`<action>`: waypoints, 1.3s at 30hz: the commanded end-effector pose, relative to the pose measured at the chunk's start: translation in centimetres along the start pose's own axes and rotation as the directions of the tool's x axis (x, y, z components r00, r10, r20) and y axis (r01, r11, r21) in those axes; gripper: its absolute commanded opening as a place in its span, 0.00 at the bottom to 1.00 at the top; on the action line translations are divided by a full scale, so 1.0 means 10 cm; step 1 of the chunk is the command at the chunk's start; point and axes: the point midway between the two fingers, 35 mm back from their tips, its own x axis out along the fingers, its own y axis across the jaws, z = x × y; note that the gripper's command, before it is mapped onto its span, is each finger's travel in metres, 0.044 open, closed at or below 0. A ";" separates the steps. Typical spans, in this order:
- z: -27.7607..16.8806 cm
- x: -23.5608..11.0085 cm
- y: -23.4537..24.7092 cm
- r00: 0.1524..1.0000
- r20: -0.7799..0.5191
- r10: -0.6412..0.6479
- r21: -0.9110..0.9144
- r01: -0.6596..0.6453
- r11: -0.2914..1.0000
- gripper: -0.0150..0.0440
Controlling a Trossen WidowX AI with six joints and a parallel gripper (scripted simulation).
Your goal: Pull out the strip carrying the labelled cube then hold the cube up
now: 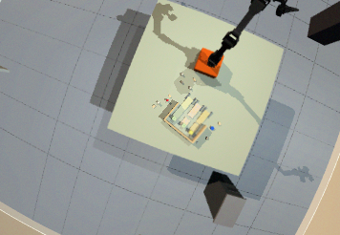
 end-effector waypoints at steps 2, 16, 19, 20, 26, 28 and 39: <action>-0.03 0.03 0.01 1.000 -0.009 0.000 0.006 0.000 1.000 0.93; -0.70 1.02 0.93 0.972 -0.228 0.062 0.182 -0.020 0.983 0.93; -0.96 1.22 1.26 0.953 -0.288 0.096 0.229 -0.029 0.973 0.93; -1.05 1.27 1.37 0.946 -0.306 0.108 0.245 -0.031 0.969 0.93; -1.44 1.39 1.79 0.905 -0.392 0.163 0.351 -0.017 0.936 0.93; -1.64 1.43 2.01 0.886 -0.424 0.188 0.381 -0.014 0.924 0.93; -2.66 1.29 3.10 0.769 -0.547 0.333 0.510 -0.009 0.860 0.93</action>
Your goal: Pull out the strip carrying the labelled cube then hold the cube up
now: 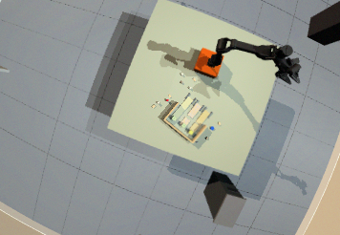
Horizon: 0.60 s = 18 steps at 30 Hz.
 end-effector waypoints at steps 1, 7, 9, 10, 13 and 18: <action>-0.55 0.21 0.23 0.995 -0.089 0.040 0.080 -0.033 0.996 0.93; -1.41 0.36 0.55 0.966 -0.240 0.093 0.239 -0.034 0.970 0.93; -1.69 0.37 0.65 0.951 -0.288 0.111 0.293 -0.023 0.956 0.93; -1.83 0.36 0.70 0.943 -0.311 0.120 0.320 -0.015 0.947 0.93; -2.25 0.31 0.86 0.913 -0.377 0.154 0.408 0.014 0.913 0.93; -2.91 0.12 1.15 0.853 -0.476 0.216 0.551 0.097 0.829 0.93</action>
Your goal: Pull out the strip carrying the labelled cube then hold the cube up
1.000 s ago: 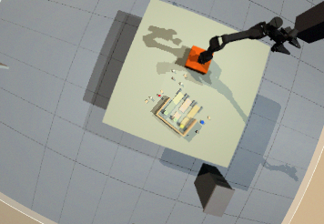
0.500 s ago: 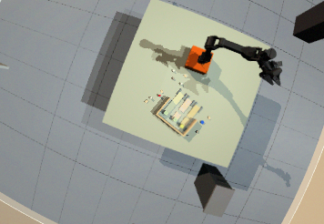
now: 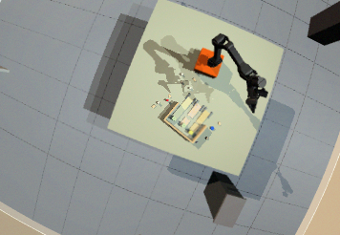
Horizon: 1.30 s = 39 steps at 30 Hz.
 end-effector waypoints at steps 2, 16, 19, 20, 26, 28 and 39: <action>-0.88 0.11 -0.01 0.987 -0.157 0.022 0.223 0.014 0.975 0.93; -2.91 -0.34 0.06 0.852 -0.522 0.053 0.647 0.354 0.675 0.93; -3.30 -0.56 0.15 0.805 -0.588 0.072 0.696 0.460 0.551 0.93; -3.41 -0.64 0.19 0.790 -0.608 0.078 0.706 0.493 0.508 0.93; -3.49 -0.70 0.21 0.779 -0.622 0.084 0.712 0.518 0.474 0.93; -3.49 -0.70 0.21 0.779 -0.622 0.084 0.712 0.518 0.474 0.93; -3.53 -0.68 0.21 0.764 -0.636 0.110 0.712 0.525 0.466 0.84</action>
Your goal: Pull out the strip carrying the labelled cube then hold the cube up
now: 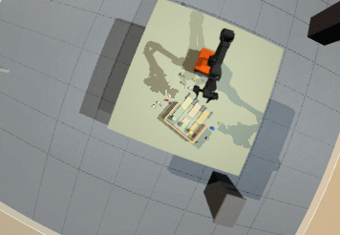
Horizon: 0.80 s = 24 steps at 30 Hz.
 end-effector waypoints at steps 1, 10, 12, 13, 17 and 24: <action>-0.04 0.09 -0.04 0.997 -0.076 -0.007 0.027 0.009 1.000 0.80; -0.27 0.60 -0.35 0.863 -0.503 -0.040 0.148 0.131 0.980 0.40; -0.35 0.70 -0.42 0.809 -0.587 -0.037 0.169 0.167 0.971 0.31; -0.39 0.75 -0.46 0.778 -0.627 -0.034 0.178 0.186 0.966 0.26; -0.59 0.92 -0.61 0.639 -0.769 -0.012 0.206 0.266 0.942 0.25; -0.66 0.99 -0.66 0.582 -0.813 0.000 0.212 0.296 0.931 0.25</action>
